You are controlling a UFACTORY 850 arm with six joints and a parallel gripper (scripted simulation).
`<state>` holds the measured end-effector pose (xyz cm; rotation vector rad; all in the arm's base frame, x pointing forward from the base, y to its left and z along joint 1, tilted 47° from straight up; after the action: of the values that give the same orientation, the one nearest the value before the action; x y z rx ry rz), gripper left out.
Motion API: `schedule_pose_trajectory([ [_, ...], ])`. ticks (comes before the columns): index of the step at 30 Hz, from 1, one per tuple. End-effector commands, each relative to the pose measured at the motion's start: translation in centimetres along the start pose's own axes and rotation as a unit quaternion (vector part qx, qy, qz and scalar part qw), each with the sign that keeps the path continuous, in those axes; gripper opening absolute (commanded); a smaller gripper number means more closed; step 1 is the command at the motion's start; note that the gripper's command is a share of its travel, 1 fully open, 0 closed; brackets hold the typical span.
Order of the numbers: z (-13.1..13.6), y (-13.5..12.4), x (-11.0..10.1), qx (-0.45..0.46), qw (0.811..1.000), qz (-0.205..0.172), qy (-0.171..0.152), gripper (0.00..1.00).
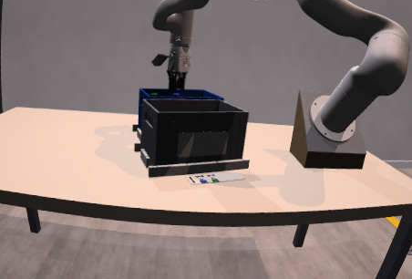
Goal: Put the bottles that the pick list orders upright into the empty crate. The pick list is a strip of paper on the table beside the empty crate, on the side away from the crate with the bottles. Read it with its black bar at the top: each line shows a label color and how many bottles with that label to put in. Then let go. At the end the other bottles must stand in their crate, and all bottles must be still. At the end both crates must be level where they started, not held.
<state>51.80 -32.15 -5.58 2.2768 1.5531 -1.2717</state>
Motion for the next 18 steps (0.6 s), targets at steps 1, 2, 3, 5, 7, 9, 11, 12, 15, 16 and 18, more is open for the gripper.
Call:
schedule_pose_trajectory([
  [1,0.0,0.1,0.4,0.0,1.0,0.001,0.0,0.65],
  [2,0.0,0.1,0.6,0.0,1.0,0.001,0.0,0.65],
  [3,0.0,0.1,0.7,0.0,1.0,0.001,0.0,0.65],
  [5,0.0,0.1,1.0,0.0,1.0,0.001,0.0,0.65],
  [7,0.0,0.1,1.2,0.0,1.0,0.001,0.0,0.65],
  [9,0.0,0.1,1.5,0.0,1.0,0.001,0.0,0.65],
  [11,0.0,0.1,1.5,0.0,1.0,0.001,0.0,0.65],
  [12,0.0,0.1,1.6,0.0,1.0,0.001,0.0,0.65],
  [15,0.0,0.1,2.0,0.0,1.0,0.001,0.0,0.65],
  [16,0.0,0.1,2.2,0.0,1.0,0.001,0.0,0.65],
  [18,0.0,0.1,2.4,0.0,1.0,0.001,0.0,0.65],
])
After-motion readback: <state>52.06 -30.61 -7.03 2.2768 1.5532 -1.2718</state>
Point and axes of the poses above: the point where the finger pads meet when closed, its own x axis out along the fingers, its own z axis across the jaws, y = z × x, the point moved 9 cm from there along -x, back along the fingers, and after that the axes turned 3 degrees about x, right-handed, at the moved point
